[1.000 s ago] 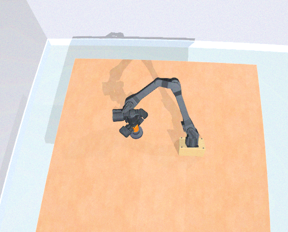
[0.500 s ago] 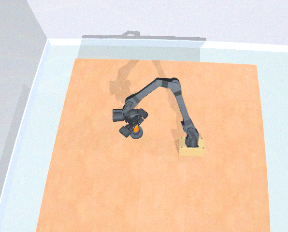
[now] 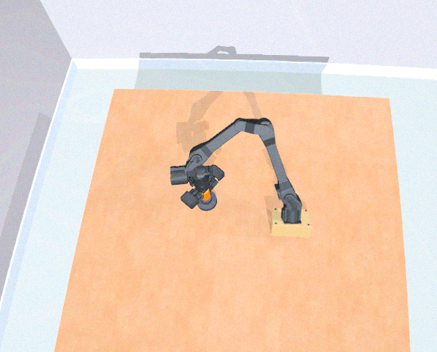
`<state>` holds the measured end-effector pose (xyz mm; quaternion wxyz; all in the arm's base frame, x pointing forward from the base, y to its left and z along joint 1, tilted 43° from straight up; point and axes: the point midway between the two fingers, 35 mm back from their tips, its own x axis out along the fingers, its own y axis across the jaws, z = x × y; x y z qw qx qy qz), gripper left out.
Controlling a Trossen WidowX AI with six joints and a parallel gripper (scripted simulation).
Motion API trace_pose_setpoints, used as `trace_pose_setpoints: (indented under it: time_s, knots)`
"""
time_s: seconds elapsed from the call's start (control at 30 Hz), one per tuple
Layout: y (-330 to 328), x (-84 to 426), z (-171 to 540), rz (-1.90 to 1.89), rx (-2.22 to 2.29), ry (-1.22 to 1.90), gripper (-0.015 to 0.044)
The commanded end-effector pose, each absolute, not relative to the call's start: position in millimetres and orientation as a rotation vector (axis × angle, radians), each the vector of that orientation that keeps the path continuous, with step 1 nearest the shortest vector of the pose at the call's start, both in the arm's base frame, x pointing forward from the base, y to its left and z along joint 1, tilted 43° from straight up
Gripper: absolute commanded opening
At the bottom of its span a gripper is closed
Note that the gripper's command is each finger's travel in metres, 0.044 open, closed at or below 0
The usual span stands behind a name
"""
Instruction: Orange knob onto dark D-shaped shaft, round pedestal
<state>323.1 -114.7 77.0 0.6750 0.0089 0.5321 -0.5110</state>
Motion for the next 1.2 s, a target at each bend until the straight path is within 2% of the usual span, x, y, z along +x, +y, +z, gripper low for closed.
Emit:
trace_pose_setpoints:
  time_s: [0.0,1.17]
  knots:
    - [-112.2,326.0,80.5,-1.153,0.028,1.187,0.0000]
    - [-114.7,325.8,79.0,-1.214,0.107,1.126,0.0000]
